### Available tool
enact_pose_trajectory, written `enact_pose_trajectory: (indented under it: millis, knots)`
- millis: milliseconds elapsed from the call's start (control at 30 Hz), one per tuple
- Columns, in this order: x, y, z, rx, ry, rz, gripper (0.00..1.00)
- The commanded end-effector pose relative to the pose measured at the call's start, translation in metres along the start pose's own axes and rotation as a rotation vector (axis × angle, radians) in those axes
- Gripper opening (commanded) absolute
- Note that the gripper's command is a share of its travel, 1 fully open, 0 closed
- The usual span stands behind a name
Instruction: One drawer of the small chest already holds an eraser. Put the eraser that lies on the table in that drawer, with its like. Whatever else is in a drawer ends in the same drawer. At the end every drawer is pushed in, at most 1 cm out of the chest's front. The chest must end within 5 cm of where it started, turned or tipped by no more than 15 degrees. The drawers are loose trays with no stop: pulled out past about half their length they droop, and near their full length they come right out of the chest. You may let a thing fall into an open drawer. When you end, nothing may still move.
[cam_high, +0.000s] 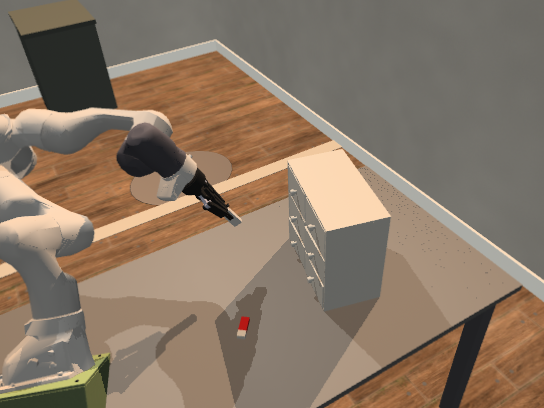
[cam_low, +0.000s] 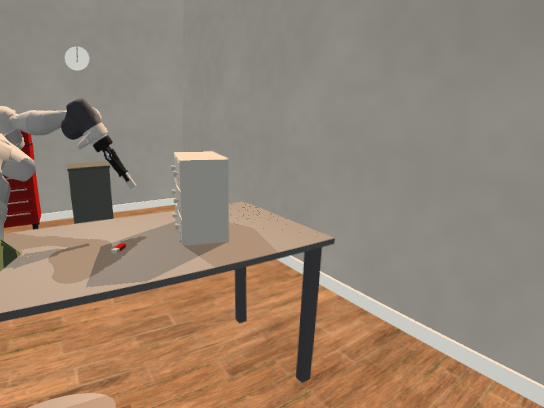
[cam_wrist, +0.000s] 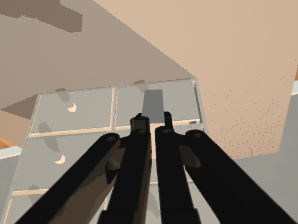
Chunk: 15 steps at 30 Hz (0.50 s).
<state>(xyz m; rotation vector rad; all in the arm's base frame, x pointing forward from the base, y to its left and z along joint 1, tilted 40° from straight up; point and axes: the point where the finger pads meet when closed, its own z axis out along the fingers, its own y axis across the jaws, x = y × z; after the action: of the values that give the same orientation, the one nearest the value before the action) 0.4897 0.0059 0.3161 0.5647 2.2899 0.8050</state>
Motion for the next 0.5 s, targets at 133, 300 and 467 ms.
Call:
enact_pose_trajectory:
  millis: [133,300,467]
  knots:
    - [-0.033,-0.003,0.027,-0.007,-0.32,-0.054,0.0]
    - [-0.035,-0.003,0.034,-0.008,-0.372,-0.054,0.0]
    - [-0.037,-0.003,0.043,-0.01,-0.438,-0.054,0.0]
